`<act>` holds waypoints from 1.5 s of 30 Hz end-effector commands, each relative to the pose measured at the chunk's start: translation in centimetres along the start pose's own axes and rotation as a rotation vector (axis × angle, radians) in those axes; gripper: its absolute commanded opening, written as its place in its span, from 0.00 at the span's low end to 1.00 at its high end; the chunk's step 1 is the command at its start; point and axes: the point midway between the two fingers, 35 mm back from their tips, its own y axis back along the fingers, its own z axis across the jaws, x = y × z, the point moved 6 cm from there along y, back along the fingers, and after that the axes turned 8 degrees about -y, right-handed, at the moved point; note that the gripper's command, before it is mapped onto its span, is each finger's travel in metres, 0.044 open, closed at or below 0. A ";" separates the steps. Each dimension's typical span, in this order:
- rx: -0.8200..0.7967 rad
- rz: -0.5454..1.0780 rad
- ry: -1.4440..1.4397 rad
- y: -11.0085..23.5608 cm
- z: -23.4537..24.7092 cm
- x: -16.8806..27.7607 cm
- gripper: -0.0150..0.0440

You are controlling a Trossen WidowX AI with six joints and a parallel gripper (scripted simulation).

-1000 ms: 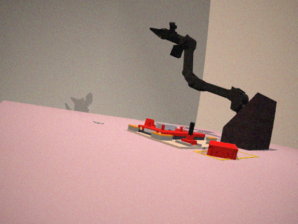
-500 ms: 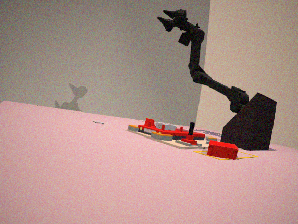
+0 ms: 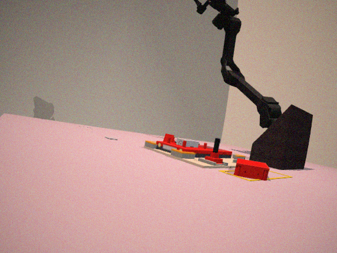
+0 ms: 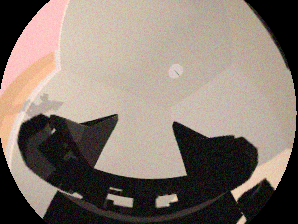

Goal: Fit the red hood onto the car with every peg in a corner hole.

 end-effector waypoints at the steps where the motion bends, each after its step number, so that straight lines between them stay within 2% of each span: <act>1: 0.059 -0.074 0.284 -0.6 -2.8 -4.9 1.00; 14: 0.250 -0.301 1.032 -1.5 -5.7 -18.9 1.00; 25: 0.535 -0.515 1.672 -0.7 -4.4 -31.9 1.00; 36: 0.975 -0.726 2.195 2.0 0.4 -43.6 1.00; 45: 1.501 -0.901 2.477 5.7 6.7 -51.5 1.00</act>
